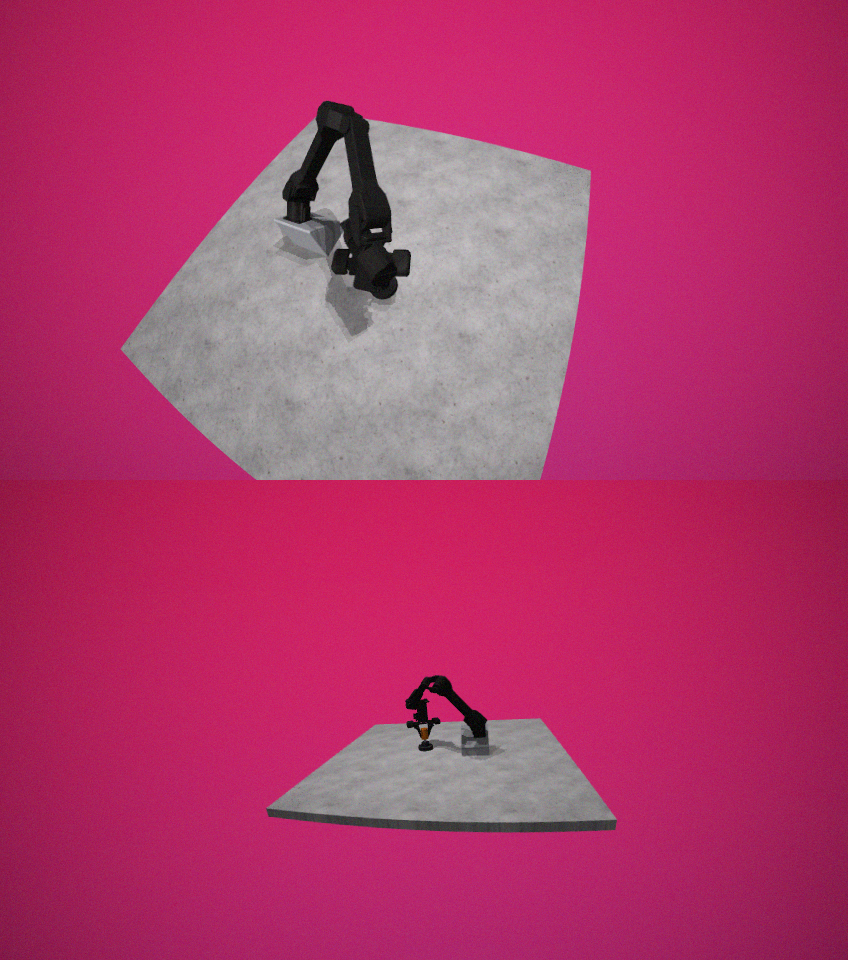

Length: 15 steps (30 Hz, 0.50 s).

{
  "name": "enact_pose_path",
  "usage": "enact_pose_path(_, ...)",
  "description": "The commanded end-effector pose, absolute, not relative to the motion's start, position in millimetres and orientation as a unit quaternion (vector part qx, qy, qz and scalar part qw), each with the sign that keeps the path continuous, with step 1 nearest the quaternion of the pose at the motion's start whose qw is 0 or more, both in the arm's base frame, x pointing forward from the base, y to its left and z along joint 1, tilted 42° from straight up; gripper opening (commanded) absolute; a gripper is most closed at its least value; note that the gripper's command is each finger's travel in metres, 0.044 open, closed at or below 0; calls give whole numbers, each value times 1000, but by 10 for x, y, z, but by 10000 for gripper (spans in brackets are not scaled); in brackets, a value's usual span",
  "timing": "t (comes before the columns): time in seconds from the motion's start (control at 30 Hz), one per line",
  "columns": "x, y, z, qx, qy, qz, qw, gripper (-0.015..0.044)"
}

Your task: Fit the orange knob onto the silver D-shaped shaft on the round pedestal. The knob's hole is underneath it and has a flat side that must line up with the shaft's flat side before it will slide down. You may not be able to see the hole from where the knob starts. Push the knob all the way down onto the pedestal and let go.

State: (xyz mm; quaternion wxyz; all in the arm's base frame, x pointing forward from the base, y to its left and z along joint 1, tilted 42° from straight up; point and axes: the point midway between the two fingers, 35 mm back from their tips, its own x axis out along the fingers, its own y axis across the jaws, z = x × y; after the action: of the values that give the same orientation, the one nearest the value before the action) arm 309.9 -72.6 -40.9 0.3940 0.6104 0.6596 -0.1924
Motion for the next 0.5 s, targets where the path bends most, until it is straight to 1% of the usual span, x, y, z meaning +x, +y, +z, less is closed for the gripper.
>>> enact_pose_path(0.0,3105,-719,-407,612,659,-191,394,0)
enact_pose_path(0.47,3097,-702,-421,612,659,-191,394,0)
